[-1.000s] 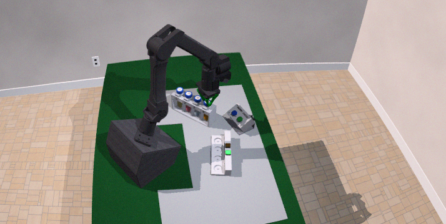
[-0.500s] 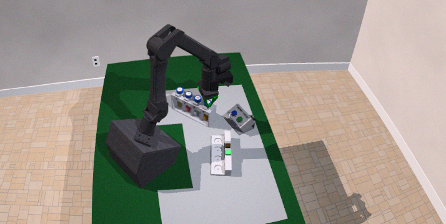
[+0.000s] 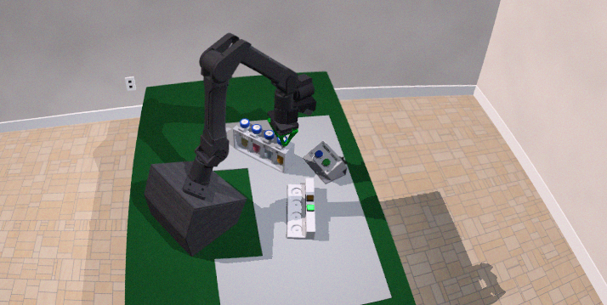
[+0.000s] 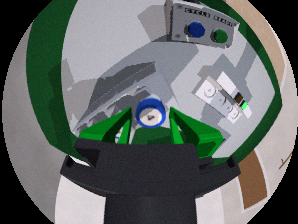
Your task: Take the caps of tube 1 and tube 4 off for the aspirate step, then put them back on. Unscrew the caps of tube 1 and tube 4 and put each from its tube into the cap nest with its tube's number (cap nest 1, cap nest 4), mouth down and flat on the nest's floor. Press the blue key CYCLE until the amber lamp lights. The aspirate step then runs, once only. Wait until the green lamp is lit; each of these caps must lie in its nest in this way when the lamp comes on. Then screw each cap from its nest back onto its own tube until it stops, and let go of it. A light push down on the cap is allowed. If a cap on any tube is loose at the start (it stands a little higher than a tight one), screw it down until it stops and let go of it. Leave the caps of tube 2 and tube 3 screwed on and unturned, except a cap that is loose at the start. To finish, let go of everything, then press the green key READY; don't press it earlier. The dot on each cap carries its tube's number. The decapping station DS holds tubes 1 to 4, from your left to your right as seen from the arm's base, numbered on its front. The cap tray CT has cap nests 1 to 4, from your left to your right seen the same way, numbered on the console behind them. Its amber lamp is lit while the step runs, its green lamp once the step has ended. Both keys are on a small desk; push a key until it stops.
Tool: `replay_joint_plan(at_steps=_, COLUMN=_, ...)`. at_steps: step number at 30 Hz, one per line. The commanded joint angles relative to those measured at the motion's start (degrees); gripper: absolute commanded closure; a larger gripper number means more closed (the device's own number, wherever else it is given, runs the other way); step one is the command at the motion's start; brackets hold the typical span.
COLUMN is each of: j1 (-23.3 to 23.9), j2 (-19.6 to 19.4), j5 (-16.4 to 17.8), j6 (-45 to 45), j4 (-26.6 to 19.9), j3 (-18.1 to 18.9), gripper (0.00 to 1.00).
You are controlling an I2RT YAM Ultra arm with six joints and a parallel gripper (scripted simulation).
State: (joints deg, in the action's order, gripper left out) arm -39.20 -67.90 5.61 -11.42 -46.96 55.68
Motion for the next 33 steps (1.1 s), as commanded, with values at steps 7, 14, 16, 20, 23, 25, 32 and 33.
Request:
replay_joint_plan(at_steps=7, j1=0.03, j2=0.28, j5=0.00, j6=21.71, j4=-0.02, j3=0.29, gripper=0.51)
replay_joint_plan(at_steps=14, j1=0.03, j2=0.25, j5=0.00, j6=33.98, j4=-0.02, j3=0.32, gripper=0.51)
replay_joint_plan(at_steps=16, j1=0.00, j2=0.24, j5=-0.02, j6=33.96, j4=-0.01, j3=0.32, gripper=0.51)
replay_joint_plan(at_steps=20, j1=0.02, j2=0.21, j5=-0.01, j6=33.97, j4=0.01, j3=0.34, gripper=1.00)
replay_joint_plan(at_steps=23, j1=0.02, j2=0.21, j5=-0.01, j6=33.98, j4=0.01, j3=0.34, gripper=1.00)
replay_joint_plan(at_steps=25, j1=0.02, j2=0.21, j5=0.00, j6=33.98, j4=0.01, j3=0.34, gripper=1.00)
replay_joint_plan(at_steps=32, j1=0.02, j2=0.21, j5=-0.01, j6=33.97, j4=0.01, j3=0.33, gripper=1.00)
replay_joint_plan(at_steps=33, j1=0.02, j2=0.21, j5=0.00, j6=33.98, j4=0.01, j3=0.33, gripper=1.00)
